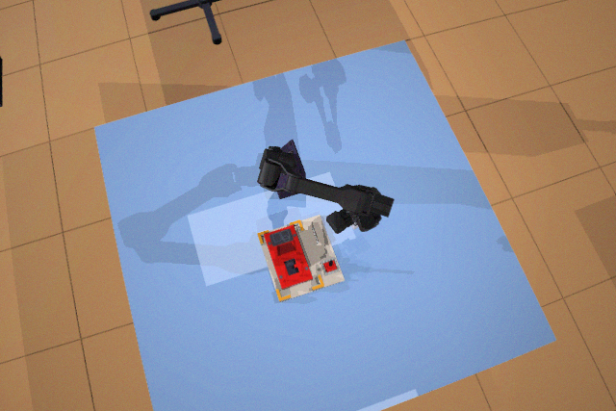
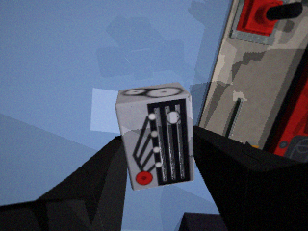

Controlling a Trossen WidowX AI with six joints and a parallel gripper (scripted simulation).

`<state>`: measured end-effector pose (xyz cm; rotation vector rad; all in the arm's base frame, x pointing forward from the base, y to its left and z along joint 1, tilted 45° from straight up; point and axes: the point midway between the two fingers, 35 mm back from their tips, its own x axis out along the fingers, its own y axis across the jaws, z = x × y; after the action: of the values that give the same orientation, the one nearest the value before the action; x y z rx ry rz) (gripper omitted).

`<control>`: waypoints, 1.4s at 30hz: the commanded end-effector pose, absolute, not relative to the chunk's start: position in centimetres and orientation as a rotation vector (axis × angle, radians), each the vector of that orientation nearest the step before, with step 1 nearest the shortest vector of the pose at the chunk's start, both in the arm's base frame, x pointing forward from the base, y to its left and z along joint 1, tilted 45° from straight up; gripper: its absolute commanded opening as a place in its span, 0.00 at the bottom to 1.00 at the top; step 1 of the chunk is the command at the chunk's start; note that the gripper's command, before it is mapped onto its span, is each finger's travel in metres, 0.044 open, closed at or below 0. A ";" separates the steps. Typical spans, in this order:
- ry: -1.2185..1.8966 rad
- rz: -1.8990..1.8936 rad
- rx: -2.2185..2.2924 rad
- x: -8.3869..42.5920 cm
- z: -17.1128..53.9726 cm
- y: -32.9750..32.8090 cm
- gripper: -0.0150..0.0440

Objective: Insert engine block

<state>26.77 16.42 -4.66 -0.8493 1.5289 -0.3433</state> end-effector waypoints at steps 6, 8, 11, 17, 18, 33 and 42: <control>1.582 -0.147 -1.029 28.1 -3.5 15.0 0.25; 1.593 -0.101 -1.071 28.3 -3.3 14.6 0.25; 1.608 -0.032 -1.133 28.7 -3.1 14.1 0.25; 1.632 0.109 -1.258 29.4 -2.5 13.1 0.25; 1.635 0.133 -1.279 29.6 -2.4 12.9 0.25; 1.653 0.501 -1.586 31.1 -0.9 10.1 0.25; 1.637 0.729 -1.763 31.9 0.0 8.2 0.25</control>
<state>31.64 8.92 -0.52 -1.7025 1.6513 0.6610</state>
